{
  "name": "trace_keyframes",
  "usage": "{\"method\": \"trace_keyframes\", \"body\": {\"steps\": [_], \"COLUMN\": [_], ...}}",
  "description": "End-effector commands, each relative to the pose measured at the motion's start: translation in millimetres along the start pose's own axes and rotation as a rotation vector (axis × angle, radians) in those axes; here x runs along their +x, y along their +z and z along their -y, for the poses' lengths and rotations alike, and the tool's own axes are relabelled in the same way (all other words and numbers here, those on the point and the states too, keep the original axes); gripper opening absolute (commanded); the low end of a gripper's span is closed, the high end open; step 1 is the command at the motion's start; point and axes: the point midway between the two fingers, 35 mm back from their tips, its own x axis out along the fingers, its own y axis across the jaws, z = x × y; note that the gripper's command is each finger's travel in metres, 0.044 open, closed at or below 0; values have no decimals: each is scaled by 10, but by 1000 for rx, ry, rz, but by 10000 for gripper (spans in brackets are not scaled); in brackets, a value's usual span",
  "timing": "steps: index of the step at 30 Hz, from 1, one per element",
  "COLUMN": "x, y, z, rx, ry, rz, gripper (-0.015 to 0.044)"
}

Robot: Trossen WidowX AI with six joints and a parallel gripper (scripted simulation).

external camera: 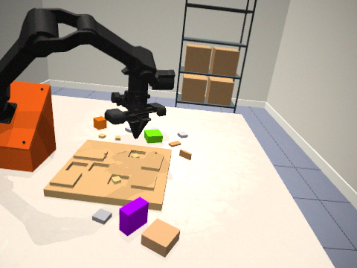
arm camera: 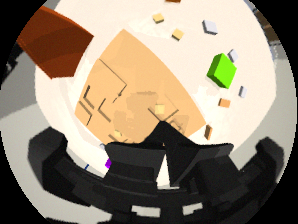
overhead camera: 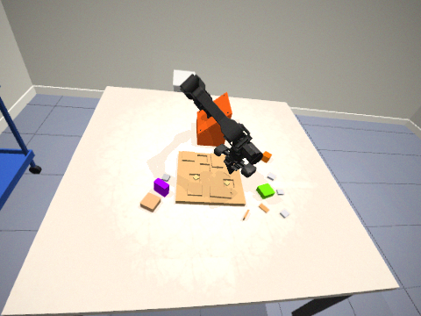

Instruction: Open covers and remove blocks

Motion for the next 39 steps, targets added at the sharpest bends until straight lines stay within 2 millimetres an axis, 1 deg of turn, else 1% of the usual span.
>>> {"method": "trace_keyframes", "body": {"steps": [1,5,13,15,16,18,21,37,39], "x": [-21,81,444,473,413,416,427,499,508], "y": [-8,-11,-22,-27,-35,-34,-34,-28,-27], "z": [11,16,4,-2,4,5,8,36,39], "rx": [-21,-21,-21,-21,4,85,324,1931,2067], "ry": [-4,-4,-3,-2,-3,-3,-3,-6,-7], "rz": [-6,-6,-7,-8,-2,-2,-2,0,0], "gripper": [0,0,0,0,0,0,0,0,0]}}
